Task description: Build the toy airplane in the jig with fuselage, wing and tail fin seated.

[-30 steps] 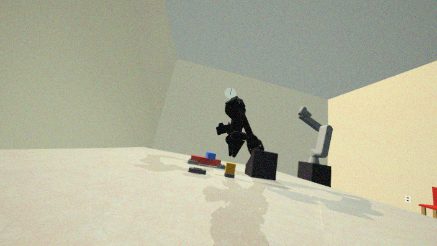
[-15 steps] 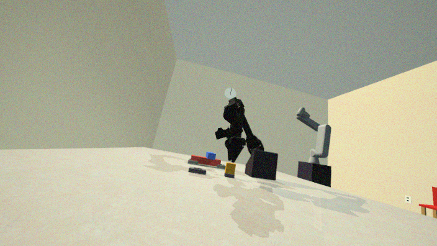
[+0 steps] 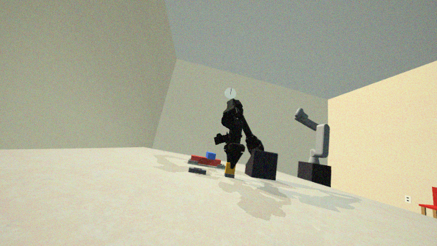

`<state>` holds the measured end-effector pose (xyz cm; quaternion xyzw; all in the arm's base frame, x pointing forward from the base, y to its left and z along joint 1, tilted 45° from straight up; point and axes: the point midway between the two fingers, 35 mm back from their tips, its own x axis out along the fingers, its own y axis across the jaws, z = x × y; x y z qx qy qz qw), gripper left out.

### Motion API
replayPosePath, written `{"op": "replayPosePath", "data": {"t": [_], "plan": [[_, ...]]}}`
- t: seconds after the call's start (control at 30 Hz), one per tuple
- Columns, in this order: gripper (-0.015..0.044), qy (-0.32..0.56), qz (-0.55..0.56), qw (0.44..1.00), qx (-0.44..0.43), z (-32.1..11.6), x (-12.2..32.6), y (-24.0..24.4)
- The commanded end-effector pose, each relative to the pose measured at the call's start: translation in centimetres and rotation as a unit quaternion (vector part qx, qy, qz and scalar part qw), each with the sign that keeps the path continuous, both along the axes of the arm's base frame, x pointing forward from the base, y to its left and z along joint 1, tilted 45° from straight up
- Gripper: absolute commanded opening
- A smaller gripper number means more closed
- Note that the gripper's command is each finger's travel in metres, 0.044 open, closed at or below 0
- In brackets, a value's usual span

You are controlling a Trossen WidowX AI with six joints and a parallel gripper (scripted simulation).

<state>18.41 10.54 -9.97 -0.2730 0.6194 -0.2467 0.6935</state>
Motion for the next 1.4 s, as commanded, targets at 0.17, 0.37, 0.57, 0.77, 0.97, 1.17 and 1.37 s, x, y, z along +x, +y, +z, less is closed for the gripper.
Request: {"op": "replayPosePath", "data": {"t": [0.17, 0.37, 0.57, 0.77, 0.97, 1.17, 1.37], "plan": [[0.0440, 0.004, 0.001, 1.000, -0.007, -1.1, -0.1, -1.5], [0.0361, 0.004, 0.001, 1.000, -0.007, -1.2, -0.1, -1.7], [0.0204, 0.004, 0.001, 1.000, -0.007, -1.2, -0.1, -1.7], [0.0046, 0.004, 0.001, 1.000, -0.007, -1.2, -0.1, -1.7], [0.0006, 0.004, 0.001, 1.000, -0.007, -1.2, -0.1, -1.7], [0.0000, 0.004, -0.001, 1.000, -0.008, -0.9, -0.1, -1.3], [0.0000, 0.003, -0.002, 1.000, -0.008, -0.1, 0.0, -0.2]]}}
